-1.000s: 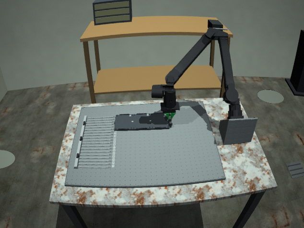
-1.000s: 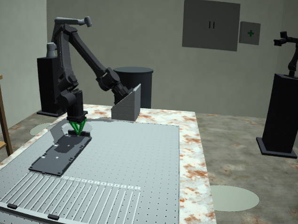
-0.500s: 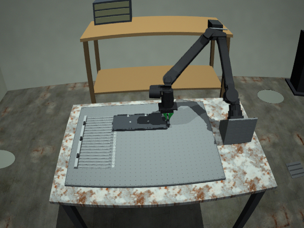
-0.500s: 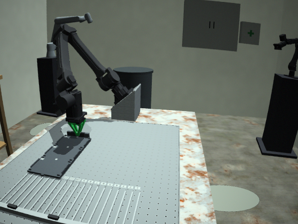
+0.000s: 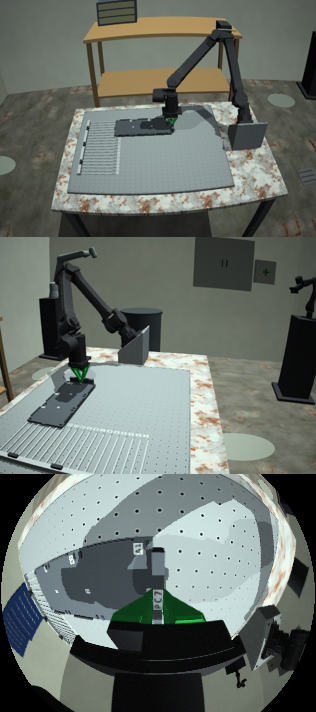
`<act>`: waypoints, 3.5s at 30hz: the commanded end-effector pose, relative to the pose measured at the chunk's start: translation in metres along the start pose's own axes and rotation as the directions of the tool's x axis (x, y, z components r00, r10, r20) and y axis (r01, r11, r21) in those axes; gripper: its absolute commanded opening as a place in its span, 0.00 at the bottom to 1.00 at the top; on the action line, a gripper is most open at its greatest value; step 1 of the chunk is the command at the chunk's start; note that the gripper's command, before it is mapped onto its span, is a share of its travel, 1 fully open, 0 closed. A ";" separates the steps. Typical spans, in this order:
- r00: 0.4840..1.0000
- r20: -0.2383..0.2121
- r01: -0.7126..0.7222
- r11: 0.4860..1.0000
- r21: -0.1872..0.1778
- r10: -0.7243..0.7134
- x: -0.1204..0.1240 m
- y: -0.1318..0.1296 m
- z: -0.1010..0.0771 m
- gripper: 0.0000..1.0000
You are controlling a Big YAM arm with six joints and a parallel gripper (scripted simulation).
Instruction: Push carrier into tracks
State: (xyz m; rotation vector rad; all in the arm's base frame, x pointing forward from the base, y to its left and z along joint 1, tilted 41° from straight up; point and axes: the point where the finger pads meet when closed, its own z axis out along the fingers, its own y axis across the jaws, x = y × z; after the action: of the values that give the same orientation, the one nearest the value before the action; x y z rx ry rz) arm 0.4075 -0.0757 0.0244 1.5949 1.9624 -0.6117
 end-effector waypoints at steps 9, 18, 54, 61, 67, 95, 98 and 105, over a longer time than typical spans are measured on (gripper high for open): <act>1.000 0.002 -0.014 0.999 -0.040 0.014 0.002 0.035 -0.010 0.00; 1.000 0.002 -0.016 0.999 -0.042 0.016 0.002 0.042 -0.010 0.00; 1.000 0.003 -0.015 0.999 -0.044 0.015 0.003 0.075 -0.012 0.00; 1.000 0.002 -0.015 0.999 -0.042 0.015 0.003 0.081 -0.012 0.00; 1.000 0.002 -0.015 0.999 -0.041 0.015 0.003 0.085 -0.011 0.00; 1.000 0.003 -0.014 0.999 -0.043 0.014 0.004 0.111 -0.013 0.00; 1.000 0.003 -0.014 0.999 -0.043 0.014 0.004 0.113 -0.013 0.00; 1.000 0.003 -0.015 0.999 -0.046 0.015 0.004 0.120 -0.014 0.00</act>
State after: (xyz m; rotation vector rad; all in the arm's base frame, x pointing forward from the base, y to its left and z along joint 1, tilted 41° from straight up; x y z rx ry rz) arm 0.4976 -0.0574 0.0234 1.5938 1.9668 -0.6137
